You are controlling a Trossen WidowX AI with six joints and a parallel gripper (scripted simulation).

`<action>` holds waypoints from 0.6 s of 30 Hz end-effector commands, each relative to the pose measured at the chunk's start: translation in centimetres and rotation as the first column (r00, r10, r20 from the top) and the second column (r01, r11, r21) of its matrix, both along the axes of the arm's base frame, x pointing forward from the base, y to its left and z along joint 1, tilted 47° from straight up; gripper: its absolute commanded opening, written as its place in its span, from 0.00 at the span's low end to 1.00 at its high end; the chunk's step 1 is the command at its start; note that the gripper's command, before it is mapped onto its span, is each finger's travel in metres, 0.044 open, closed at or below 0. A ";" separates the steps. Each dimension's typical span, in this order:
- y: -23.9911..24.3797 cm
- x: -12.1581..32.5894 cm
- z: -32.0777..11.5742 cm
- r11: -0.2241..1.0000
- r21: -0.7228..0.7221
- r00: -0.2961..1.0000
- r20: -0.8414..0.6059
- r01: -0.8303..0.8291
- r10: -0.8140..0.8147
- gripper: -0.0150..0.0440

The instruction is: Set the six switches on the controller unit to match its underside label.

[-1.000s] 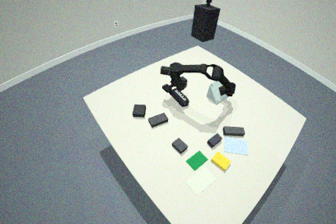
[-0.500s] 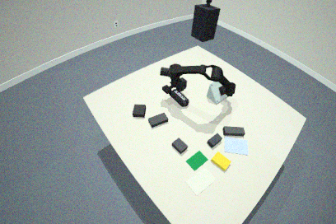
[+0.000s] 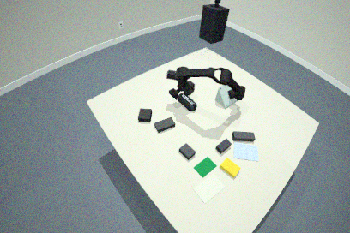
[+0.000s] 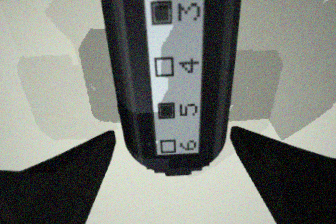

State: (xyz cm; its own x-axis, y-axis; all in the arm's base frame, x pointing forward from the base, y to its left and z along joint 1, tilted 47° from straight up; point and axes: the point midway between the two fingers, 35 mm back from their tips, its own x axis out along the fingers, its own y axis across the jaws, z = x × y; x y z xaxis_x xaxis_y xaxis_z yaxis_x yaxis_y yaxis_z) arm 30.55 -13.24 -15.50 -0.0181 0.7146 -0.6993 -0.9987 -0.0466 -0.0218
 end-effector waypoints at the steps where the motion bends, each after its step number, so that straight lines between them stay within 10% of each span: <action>1: 0.0 0.0 0.0 1.000 0.000 1.000 0.001 0.000 0.000 1.00; 18: 1.3 -0.2 7.1 1.000 0.002 1.000 -0.001 0.000 0.000 1.00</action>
